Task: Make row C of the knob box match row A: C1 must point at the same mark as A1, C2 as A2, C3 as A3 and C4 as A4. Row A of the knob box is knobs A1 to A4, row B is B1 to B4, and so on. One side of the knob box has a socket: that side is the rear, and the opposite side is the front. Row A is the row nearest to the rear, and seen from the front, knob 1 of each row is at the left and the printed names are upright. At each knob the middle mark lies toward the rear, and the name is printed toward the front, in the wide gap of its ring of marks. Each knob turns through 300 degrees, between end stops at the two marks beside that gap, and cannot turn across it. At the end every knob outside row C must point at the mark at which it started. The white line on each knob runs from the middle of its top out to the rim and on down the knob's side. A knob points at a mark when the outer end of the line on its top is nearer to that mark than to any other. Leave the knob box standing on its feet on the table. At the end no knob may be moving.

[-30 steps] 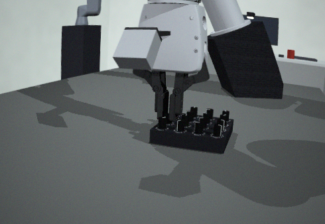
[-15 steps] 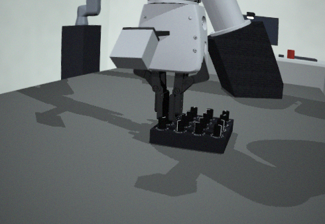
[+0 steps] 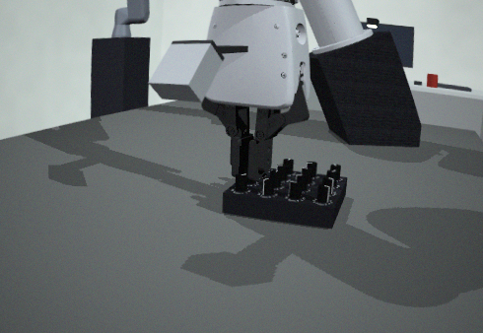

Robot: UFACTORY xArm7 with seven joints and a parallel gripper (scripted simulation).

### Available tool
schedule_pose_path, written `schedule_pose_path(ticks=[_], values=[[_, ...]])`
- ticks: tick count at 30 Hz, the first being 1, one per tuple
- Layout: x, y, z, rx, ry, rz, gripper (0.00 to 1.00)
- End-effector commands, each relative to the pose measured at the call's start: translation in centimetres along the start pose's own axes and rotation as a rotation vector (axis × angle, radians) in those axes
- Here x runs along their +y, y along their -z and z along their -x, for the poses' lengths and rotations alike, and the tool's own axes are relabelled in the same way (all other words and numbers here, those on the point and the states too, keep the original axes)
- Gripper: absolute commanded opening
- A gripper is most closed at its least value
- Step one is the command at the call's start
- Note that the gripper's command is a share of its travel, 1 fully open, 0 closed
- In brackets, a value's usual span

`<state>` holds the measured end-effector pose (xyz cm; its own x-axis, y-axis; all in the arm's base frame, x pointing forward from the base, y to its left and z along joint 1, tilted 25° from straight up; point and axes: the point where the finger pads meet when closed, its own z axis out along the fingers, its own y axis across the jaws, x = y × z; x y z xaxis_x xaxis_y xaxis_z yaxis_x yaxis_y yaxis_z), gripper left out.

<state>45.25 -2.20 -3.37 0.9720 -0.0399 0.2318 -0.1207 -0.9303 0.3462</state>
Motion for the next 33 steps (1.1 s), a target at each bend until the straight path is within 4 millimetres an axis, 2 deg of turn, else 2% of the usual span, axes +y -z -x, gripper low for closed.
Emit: schedule_pose_path(ticks=[1, 7, 33], values=[[-0.04, 0.10, -0.13, 0.001, -0.088, 0.001, 0.08], [-0.04, 0.10, -0.13, 0.001, -0.172, 0.001, 0.08], [-0.04, 0.10, -0.13, 0.002, -0.792, 0.001, 0.08]])
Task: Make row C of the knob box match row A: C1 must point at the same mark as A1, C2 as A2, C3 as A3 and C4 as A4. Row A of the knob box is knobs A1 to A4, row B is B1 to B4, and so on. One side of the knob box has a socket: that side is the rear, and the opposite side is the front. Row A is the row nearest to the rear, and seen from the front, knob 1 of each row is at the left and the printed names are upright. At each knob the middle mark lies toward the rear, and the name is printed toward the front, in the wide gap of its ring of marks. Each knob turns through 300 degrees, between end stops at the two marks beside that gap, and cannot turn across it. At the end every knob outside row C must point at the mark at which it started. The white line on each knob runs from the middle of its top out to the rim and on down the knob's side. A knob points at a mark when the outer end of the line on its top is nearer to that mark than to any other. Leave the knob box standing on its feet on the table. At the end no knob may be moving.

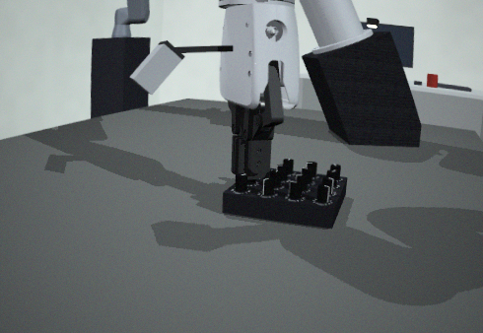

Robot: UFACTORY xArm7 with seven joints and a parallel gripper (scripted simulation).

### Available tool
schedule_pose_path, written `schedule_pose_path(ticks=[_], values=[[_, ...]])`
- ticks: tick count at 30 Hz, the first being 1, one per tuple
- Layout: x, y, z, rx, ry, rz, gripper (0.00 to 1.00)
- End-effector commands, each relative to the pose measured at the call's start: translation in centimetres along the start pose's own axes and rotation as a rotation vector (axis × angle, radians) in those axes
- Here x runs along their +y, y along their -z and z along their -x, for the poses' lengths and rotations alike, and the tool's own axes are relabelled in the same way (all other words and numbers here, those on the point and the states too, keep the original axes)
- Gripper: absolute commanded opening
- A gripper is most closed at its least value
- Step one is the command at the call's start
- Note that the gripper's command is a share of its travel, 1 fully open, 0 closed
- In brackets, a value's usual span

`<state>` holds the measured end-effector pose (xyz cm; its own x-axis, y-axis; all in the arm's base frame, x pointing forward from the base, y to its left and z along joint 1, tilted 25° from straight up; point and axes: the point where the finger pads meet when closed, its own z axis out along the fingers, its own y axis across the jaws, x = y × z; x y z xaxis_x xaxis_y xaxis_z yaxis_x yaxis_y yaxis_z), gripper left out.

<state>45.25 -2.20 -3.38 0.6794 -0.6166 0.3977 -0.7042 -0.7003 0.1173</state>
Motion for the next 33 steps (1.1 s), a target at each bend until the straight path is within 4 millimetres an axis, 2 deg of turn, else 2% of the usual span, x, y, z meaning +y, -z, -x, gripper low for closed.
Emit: schedule_pose_path(ticks=[1, 21, 33], values=[[-0.11, 0.10, -0.08, 0.003, -0.137, 0.006, 0.08], [-0.11, 0.10, -0.08, 0.004, -0.522, 0.006, 0.08], [-0.11, 0.10, -0.08, 0.004, -0.641, 0.006, 0.08]])
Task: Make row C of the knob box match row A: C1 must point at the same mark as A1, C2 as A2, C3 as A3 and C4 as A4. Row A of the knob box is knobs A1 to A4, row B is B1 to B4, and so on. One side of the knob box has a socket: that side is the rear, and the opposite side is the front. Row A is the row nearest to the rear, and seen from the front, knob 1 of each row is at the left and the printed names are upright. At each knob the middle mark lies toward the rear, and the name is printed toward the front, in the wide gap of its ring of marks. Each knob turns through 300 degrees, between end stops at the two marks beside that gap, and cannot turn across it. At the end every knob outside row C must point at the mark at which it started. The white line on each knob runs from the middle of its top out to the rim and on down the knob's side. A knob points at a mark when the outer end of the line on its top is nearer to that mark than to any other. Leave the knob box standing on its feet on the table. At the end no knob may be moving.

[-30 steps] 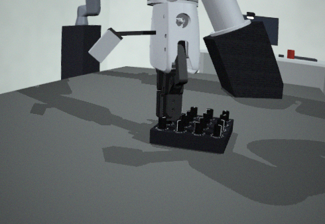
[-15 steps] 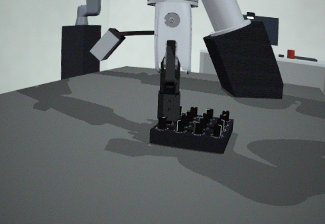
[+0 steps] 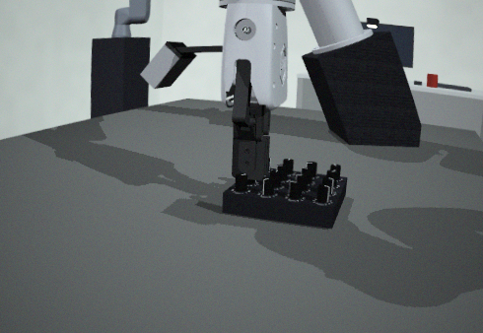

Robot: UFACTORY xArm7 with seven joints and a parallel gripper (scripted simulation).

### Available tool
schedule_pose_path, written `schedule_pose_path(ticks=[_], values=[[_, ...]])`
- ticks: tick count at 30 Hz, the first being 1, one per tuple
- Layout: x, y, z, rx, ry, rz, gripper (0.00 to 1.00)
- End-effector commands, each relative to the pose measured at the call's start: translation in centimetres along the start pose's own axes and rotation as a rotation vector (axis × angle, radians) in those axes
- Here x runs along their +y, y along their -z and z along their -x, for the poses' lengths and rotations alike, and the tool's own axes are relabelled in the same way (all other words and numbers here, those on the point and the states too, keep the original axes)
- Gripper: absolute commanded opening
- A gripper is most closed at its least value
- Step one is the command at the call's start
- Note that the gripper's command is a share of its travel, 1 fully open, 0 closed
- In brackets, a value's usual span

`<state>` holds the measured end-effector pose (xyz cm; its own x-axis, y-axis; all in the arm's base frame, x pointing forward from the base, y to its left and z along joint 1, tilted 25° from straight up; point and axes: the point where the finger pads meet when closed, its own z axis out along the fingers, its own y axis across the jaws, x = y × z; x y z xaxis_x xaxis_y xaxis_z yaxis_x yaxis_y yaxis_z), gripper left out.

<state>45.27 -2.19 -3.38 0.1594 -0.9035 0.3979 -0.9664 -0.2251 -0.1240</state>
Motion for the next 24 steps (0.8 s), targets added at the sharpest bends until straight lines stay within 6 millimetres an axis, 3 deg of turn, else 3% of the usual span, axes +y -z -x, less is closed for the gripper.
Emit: schedule_pose_path(ticks=[1, 24], values=[[-0.12, 0.10, -0.01, 0.001, -0.046, -0.001, 0.08], [-0.12, 0.10, -0.01, 0.001, -0.093, -0.001, 0.08]])
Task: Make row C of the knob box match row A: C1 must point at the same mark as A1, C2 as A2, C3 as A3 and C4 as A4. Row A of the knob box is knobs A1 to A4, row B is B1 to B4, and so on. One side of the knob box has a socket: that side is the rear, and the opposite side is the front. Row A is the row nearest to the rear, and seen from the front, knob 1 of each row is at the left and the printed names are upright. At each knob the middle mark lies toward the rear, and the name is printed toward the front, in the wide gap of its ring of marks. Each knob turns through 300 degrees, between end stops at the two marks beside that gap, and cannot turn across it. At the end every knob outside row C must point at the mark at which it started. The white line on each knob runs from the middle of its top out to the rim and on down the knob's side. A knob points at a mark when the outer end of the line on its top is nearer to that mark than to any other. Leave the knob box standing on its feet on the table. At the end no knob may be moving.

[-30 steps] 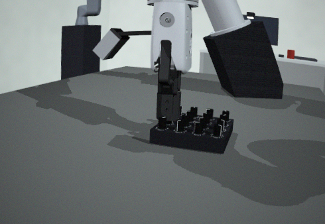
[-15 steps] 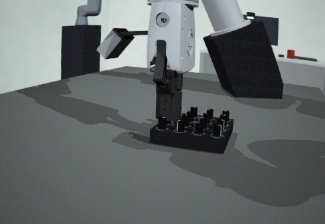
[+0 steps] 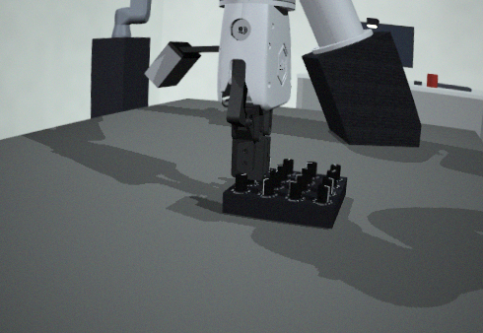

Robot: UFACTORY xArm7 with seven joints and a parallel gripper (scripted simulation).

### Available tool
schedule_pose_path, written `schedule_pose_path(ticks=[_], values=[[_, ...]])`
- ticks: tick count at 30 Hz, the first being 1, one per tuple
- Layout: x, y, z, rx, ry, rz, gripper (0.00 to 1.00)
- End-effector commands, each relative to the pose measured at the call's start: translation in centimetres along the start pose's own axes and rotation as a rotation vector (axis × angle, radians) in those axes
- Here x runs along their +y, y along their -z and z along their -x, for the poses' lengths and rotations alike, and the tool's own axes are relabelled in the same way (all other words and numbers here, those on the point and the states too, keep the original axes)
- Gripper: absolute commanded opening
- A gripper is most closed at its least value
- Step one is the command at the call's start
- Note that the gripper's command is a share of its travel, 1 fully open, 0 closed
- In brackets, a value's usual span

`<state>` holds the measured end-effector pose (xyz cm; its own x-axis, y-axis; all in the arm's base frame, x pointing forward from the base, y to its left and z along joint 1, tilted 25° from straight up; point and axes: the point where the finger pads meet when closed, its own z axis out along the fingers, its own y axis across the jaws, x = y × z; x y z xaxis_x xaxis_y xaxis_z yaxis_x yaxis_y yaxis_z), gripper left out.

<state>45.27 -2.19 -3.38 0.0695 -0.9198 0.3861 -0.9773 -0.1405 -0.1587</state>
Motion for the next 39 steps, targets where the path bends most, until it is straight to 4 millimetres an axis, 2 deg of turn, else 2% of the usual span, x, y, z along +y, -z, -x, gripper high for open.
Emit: schedule_pose_path(ticks=[1, 7, 8, 30, 39], values=[[-0.1, 0.1, 0.0, 0.000, -0.001, -0.003, 0.08], [-0.1, 0.1, 0.0, 0.000, -0.001, -0.003, 0.08], [-0.1, 0.1, 0.0, 0.000, -0.001, -0.003, 0.19], [-0.1, 0.2, 0.0, 0.000, -0.001, -0.003, 0.19], [-0.1, 1.4, 0.0, 0.000, -0.001, -0.003, 0.19]])
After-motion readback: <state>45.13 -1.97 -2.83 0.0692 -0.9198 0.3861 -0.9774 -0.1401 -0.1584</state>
